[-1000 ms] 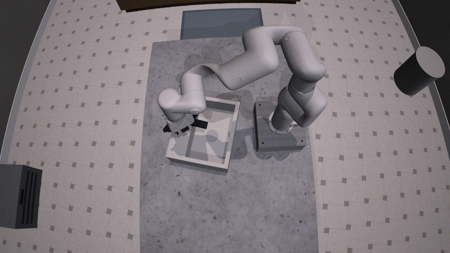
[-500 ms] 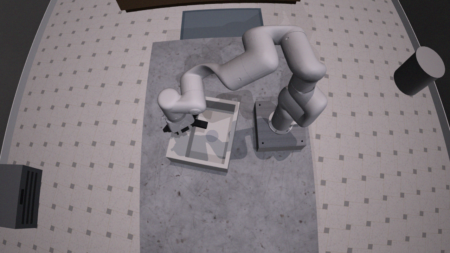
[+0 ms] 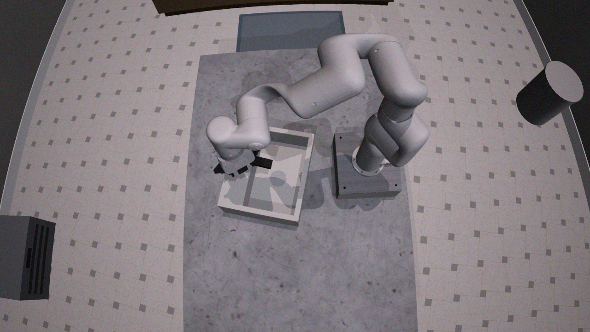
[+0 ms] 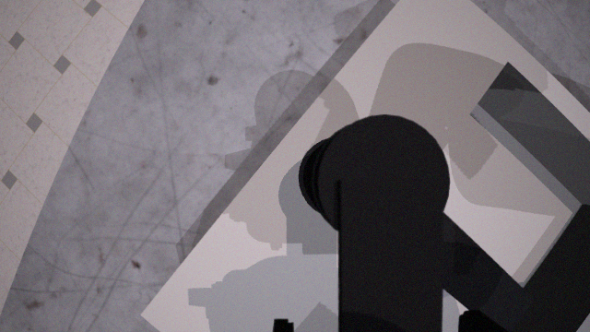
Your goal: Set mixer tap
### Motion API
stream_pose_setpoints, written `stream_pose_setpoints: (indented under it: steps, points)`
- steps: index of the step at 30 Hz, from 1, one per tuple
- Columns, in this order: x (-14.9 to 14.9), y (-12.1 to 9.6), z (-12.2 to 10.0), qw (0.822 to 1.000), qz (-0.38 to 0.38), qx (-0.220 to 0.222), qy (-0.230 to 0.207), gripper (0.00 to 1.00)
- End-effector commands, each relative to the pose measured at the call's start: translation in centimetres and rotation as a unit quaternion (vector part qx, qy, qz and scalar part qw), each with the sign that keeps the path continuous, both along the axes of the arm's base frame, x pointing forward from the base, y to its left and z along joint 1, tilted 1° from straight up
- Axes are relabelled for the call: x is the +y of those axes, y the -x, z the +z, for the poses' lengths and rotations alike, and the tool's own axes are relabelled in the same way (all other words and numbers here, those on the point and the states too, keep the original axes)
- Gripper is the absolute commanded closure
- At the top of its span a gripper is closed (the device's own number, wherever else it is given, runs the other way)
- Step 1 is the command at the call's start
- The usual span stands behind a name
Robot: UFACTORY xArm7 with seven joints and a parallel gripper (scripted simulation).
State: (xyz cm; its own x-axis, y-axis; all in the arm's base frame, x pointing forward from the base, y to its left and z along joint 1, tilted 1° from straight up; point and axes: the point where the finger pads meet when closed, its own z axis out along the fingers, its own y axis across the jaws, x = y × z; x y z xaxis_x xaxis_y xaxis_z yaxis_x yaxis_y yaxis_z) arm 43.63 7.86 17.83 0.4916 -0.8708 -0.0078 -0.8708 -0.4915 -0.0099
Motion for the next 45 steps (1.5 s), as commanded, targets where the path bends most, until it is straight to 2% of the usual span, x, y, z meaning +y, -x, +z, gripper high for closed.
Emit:
stream_pose_setpoints:
  steps: [1, 20, 35, 45]
  points:
    - [0.0, -0.1, 0.2, 1.0, 0.0, -0.002, -0.001, 0.27]
    - [0.0, -0.1, 1.0, 1.0, 0.0, -0.002, -0.001, 0.27]
    - [0.0, -0.1, 4.9, 1.0, 0.0, -0.002, -0.001, 0.27]
    - [-0.1, -0.1, 6.6, 1.0, 0.0, -0.002, -0.001, 0.27]
